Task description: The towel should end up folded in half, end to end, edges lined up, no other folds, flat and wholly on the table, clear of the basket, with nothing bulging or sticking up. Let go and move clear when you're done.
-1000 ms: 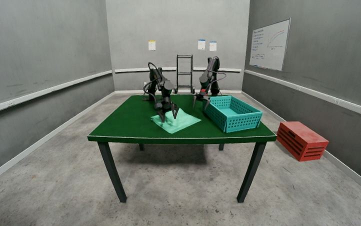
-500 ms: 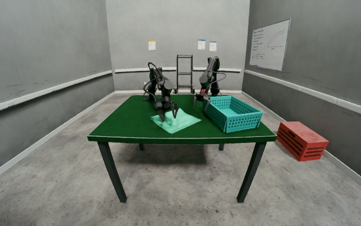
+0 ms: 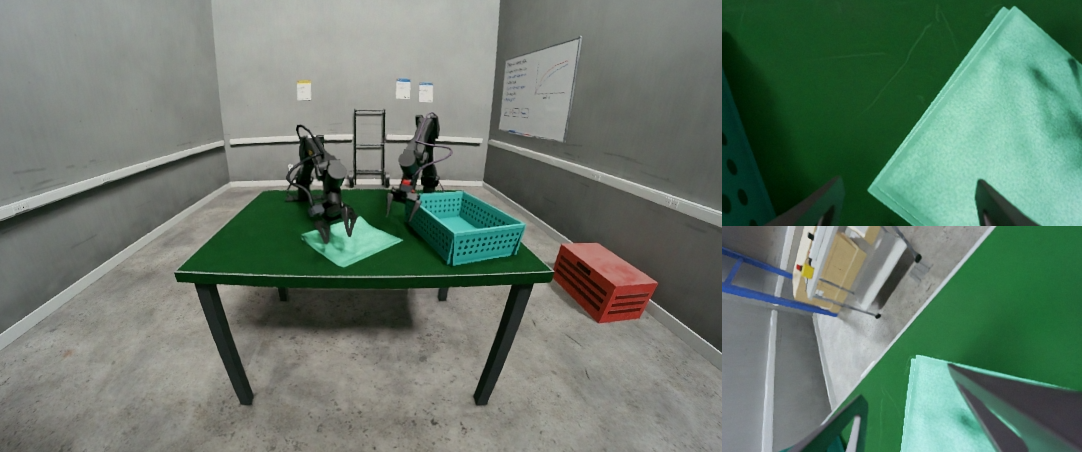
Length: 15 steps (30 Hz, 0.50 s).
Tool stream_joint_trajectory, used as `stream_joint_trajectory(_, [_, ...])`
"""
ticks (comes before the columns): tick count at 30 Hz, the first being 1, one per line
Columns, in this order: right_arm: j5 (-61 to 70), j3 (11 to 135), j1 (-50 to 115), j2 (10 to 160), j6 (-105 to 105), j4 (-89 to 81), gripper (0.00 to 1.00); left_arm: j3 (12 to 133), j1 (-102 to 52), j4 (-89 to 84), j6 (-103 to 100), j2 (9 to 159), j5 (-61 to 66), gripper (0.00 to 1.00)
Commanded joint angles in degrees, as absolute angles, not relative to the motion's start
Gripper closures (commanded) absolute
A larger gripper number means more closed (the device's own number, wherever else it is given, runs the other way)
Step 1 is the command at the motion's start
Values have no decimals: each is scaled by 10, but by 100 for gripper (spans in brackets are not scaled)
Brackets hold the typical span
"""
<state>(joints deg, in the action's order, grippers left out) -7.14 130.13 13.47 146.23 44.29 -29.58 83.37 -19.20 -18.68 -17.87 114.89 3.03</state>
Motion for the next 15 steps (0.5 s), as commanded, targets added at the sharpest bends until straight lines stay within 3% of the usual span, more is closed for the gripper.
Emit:
stream_joint_trajectory(1, [-80,1321,141,1438,447,-295,16,836,-191,-187,-176,1142,32,22])
stream_joint_trajectory(15, [-79,1322,139,1439,440,-296,16,833,-190,-185,-177,1142,31,22])
